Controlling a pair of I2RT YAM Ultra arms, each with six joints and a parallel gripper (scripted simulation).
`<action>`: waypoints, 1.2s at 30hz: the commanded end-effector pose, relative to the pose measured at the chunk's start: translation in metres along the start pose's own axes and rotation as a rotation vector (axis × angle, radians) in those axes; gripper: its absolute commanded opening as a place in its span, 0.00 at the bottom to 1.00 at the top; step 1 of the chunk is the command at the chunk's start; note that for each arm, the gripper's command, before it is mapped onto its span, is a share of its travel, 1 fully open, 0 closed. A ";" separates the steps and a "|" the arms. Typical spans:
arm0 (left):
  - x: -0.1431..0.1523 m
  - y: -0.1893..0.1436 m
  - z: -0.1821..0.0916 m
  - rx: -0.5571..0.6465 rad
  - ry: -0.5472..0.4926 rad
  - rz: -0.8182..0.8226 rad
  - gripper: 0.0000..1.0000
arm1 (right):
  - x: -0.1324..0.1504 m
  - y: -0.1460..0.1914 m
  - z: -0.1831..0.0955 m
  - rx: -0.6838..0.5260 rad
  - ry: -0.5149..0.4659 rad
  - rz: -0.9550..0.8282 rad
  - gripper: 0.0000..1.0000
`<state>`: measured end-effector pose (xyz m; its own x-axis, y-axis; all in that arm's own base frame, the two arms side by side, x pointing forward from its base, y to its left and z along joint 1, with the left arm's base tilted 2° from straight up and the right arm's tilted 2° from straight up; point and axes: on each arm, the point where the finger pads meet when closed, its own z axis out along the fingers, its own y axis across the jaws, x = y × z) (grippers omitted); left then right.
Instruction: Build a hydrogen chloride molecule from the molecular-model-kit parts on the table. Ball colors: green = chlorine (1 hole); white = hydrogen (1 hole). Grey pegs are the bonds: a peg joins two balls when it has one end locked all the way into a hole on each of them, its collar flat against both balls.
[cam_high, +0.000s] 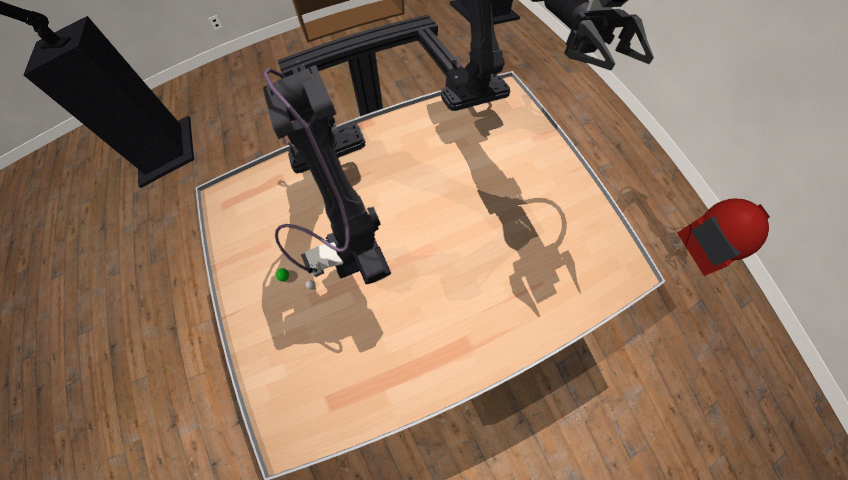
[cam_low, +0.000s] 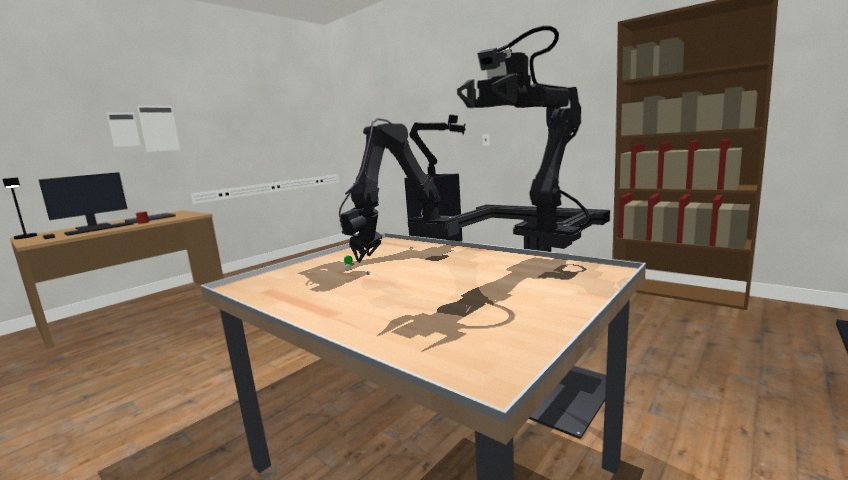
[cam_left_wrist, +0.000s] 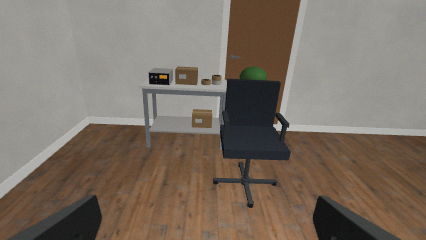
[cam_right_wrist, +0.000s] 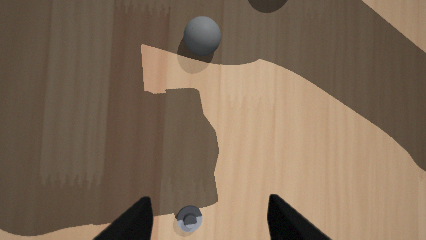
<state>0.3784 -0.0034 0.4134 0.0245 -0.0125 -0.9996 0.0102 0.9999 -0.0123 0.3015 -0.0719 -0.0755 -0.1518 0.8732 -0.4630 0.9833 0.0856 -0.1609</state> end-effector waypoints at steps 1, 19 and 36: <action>-0.034 -0.005 -0.012 0.015 -0.081 0.006 1.00 | -0.014 0.019 -0.014 -0.067 0.012 -0.083 0.54; -0.034 -0.005 -0.012 0.015 -0.081 0.006 1.00 | -0.037 0.014 -0.001 -0.076 0.083 -0.435 0.54; -0.034 -0.005 -0.012 0.015 -0.081 0.006 1.00 | -0.059 0.008 0.012 -0.124 0.139 -0.763 0.54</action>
<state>0.3784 -0.0034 0.4134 0.0245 -0.0125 -0.9996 0.0102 0.9999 -0.0123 0.2936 -0.1195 -0.0774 -0.7332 0.6703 -0.1145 0.6639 0.6693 -0.3335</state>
